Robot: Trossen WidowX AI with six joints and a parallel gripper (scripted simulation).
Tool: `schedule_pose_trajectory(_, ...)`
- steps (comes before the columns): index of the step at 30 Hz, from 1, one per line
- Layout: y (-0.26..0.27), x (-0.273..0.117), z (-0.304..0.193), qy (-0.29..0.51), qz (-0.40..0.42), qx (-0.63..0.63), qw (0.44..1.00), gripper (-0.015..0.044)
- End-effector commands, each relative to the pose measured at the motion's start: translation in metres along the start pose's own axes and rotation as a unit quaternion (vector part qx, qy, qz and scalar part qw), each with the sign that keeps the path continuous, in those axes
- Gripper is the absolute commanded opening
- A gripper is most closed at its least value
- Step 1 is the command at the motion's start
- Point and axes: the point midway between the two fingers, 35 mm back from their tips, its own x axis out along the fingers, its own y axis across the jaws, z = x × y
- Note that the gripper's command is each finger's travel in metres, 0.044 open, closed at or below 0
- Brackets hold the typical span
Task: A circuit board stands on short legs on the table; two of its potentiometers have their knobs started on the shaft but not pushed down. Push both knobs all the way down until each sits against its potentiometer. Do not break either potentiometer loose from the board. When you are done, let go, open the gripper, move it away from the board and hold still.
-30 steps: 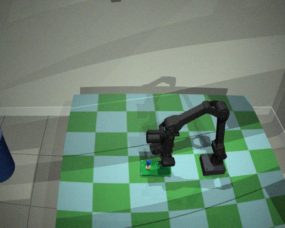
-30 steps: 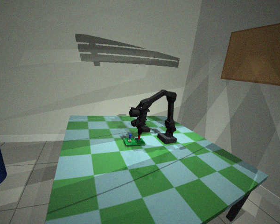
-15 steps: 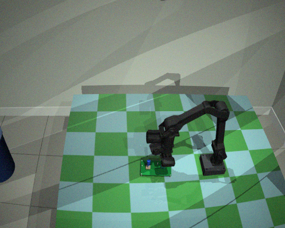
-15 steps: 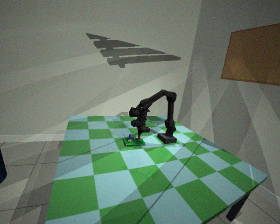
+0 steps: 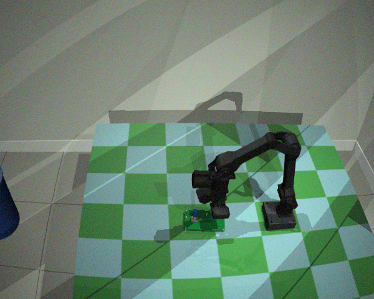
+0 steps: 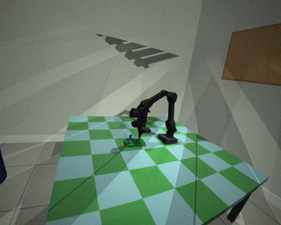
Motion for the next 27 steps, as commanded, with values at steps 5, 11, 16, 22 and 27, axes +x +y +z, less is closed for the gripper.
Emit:
schedule_pose_trajectory(5, 0.001, 0.008, 0.0, 0.005, 0.002, -0.002, 1.0, 0.0)
schedule_pose_trajectory(11, 0.001, 0.001, 0.001, 0.005, 0.002, -0.002, 1.0, 0.0)
schedule_pose_trajectory(16, 0.0, -0.007, 0.001, 0.005, 0.002, -0.002, 1.0, 0.0)
schedule_pose_trajectory(22, 0.0, -0.017, 0.001, 0.005, 0.002, -0.002, 1.0, 0.0)
schedule_pose_trajectory(27, 0.0, -0.013, -0.002, 0.012, 0.0, -0.001, 1.0, 0.0053)
